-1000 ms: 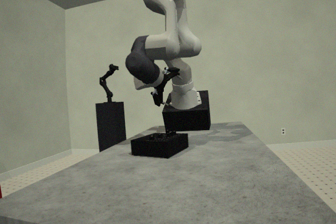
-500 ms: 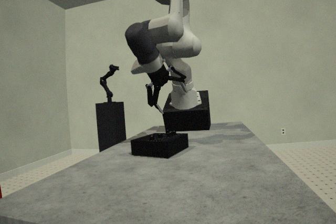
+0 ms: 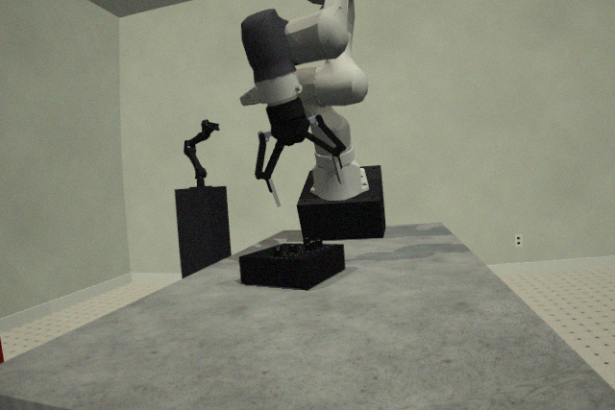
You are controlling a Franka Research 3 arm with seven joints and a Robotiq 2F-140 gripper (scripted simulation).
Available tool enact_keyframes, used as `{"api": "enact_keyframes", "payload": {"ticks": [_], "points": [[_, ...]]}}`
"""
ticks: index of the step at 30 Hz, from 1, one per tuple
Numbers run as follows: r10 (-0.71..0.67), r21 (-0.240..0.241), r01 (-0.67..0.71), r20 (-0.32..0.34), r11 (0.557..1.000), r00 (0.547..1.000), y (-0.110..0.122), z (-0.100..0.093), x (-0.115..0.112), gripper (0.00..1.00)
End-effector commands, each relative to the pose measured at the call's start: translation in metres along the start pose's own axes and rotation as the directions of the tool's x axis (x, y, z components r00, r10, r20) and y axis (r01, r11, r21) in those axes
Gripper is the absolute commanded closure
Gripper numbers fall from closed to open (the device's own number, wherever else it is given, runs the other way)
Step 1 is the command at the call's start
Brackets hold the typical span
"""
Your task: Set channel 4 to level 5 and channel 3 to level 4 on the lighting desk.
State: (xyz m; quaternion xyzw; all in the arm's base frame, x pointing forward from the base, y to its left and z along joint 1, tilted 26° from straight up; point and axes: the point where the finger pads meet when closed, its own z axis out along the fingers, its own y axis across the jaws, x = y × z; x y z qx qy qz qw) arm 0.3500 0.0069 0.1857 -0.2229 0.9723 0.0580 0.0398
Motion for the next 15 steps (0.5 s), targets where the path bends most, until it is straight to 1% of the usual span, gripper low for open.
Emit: {"api": "enact_keyframes", "payload": {"ticks": [1,5,6,9,10,13,14,15], "points": [[0.184,0.088,-0.199,0.157,0.976,0.97,-0.019,-0.018,-0.038,0.0],[0.184,0.088,-0.199,0.157,0.976,0.97,-0.019,-0.018,-0.038,0.0],[0.236,0.111,-0.271,0.254,0.956,0.938,-0.028,-0.038,-0.057,0.0],[0.236,0.111,-0.271,0.254,0.956,0.938,-0.028,-0.038,-0.057,0.0],[0.27,0.121,-0.322,0.323,0.939,0.907,-0.034,-0.053,-0.069,0.0],[0.27,0.121,-0.322,0.323,0.939,0.907,-0.034,-0.053,-0.069,0.0],[0.288,0.123,-0.353,0.365,0.928,0.885,-0.037,-0.063,-0.076,0.0],[0.288,0.123,-0.353,0.365,0.928,0.885,-0.037,-0.063,-0.076,0.0]]}}
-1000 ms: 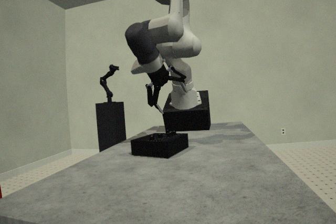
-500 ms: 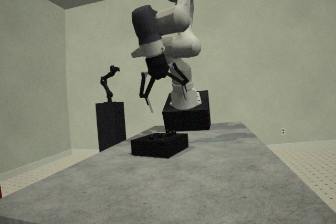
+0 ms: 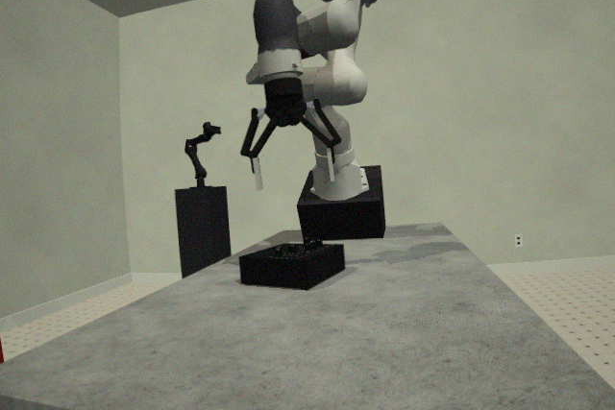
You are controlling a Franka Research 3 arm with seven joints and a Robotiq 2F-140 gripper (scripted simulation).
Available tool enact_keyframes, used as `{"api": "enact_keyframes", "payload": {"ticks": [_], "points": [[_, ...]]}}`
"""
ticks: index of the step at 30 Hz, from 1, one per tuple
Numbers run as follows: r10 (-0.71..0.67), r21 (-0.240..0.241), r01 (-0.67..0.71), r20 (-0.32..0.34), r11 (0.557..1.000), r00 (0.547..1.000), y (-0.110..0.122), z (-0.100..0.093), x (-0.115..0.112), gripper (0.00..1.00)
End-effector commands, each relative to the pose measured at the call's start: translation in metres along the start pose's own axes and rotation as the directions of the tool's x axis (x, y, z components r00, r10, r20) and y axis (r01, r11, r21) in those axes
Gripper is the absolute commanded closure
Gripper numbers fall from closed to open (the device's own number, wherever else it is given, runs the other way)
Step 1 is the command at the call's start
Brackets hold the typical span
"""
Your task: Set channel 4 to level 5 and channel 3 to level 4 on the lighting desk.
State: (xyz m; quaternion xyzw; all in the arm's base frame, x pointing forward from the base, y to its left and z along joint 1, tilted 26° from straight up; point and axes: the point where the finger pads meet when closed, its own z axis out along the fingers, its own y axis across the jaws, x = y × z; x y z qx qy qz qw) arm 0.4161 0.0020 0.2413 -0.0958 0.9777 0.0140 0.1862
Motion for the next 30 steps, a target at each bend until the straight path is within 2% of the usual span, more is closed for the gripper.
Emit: {"api": "enact_keyframes", "payload": {"ticks": [1,3,30], "points": [[0.104,0.03,-0.106,0.065,0.994,0.992,-0.0067,-0.0051,-0.0171,0.0],[0.118,0.035,-0.121,0.085,0.992,0.989,-0.008,-0.0086,-0.0219,0.0],[0.118,0.035,-0.121,0.085,0.992,0.989,-0.008,-0.0086,-0.0219,0.0]]}}
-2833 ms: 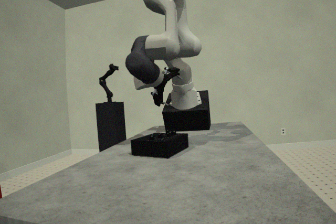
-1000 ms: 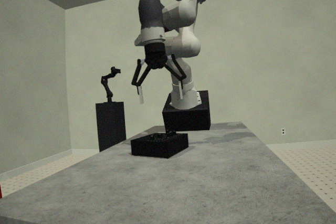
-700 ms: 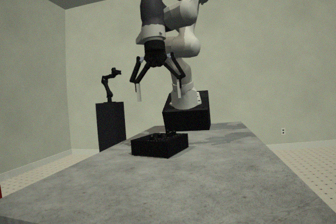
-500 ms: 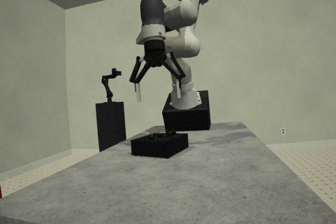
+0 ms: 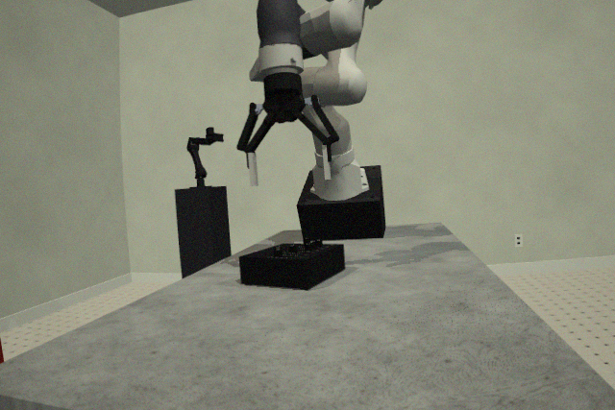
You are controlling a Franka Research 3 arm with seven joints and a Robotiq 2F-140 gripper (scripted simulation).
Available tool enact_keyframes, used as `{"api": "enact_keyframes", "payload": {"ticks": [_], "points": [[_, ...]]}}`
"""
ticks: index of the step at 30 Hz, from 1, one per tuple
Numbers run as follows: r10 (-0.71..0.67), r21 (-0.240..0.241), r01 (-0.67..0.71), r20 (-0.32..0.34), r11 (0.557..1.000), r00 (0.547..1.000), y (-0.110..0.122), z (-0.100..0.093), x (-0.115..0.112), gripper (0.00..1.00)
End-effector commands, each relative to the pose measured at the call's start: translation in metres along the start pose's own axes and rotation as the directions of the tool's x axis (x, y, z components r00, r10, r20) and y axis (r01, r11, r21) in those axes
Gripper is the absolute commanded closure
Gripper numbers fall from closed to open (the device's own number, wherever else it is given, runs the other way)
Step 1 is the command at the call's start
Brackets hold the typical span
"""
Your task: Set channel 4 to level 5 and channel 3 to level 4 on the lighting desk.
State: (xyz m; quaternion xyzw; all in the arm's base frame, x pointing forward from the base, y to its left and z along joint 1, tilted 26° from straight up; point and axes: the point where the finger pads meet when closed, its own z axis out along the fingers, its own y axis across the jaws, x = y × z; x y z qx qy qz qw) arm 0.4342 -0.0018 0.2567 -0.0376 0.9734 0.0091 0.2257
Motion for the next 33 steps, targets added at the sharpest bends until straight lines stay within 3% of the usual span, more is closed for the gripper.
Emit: {"api": "enact_keyframes", "payload": {"ticks": [1,4,7,9,11,14,18,24,26,27,33], "points": [[0.009,0.002,-0.009,0.004,1.0,1.0,-0.001,-0.001,0.0,0.0],[0.005,0.002,-0.005,0.004,1.0,1.0,0.0,0.0,-0.001,0.0],[-0.173,-0.001,0.173,0.008,0.985,0.985,0.01,0.006,-0.006,0.0],[-0.173,-0.001,0.173,0.008,0.985,0.985,0.01,0.006,-0.006,0.0],[-0.367,-0.003,0.367,0.013,0.93,0.93,0.029,0.018,-0.015,0.0],[-0.481,-0.01,0.482,0.01,0.876,0.876,0.072,0.039,-0.029,0.0],[-0.649,-0.026,0.649,0.008,0.761,0.761,0.113,0.057,-0.036,0.0],[-0.817,-0.022,0.817,0.014,0.577,0.577,0.116,0.058,-0.036,0.0],[-0.817,-0.022,0.817,0.014,0.577,0.577,0.116,0.058,-0.036,0.0],[-0.865,-0.01,0.865,0.018,0.502,0.502,0.116,0.058,-0.036,0.0],[-0.946,0.017,0.946,0.033,0.322,0.322,0.116,0.058,-0.036,0.0]]}}
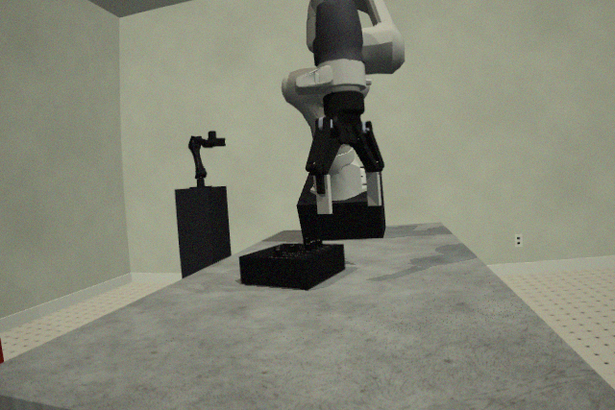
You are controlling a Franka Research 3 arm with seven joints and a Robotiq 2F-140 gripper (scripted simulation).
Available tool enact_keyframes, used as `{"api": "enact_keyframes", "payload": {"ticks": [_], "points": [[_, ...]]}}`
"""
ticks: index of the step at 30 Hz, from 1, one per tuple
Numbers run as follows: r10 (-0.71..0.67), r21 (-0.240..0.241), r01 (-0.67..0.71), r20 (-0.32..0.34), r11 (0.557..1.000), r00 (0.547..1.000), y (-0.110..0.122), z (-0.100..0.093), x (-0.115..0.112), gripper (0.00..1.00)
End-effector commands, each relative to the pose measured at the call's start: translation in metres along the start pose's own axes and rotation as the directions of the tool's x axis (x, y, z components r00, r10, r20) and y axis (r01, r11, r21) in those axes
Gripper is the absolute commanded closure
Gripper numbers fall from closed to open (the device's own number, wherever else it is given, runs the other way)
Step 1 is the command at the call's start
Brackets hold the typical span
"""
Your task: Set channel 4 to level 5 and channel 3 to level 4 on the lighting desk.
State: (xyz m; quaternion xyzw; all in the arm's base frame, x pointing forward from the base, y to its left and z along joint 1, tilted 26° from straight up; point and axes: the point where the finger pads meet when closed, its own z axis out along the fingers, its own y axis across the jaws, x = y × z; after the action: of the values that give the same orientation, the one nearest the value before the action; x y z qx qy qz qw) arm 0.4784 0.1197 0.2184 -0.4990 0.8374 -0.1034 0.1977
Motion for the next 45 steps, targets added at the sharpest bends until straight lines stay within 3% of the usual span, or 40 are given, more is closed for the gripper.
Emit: {"api": "enact_keyframes", "payload": {"ticks": [1,11,45], "points": [[-0.271,0.023,0.27,0.047,0.963,0.961,-0.005,-0.0002,-0.0015,0.0],[-0.491,0.053,0.488,0.082,0.871,0.868,-0.005,-0.0002,-0.0015,0.0],[-0.491,0.053,0.488,0.082,0.871,0.868,-0.005,-0.0002,-0.0015,0.0]]}}
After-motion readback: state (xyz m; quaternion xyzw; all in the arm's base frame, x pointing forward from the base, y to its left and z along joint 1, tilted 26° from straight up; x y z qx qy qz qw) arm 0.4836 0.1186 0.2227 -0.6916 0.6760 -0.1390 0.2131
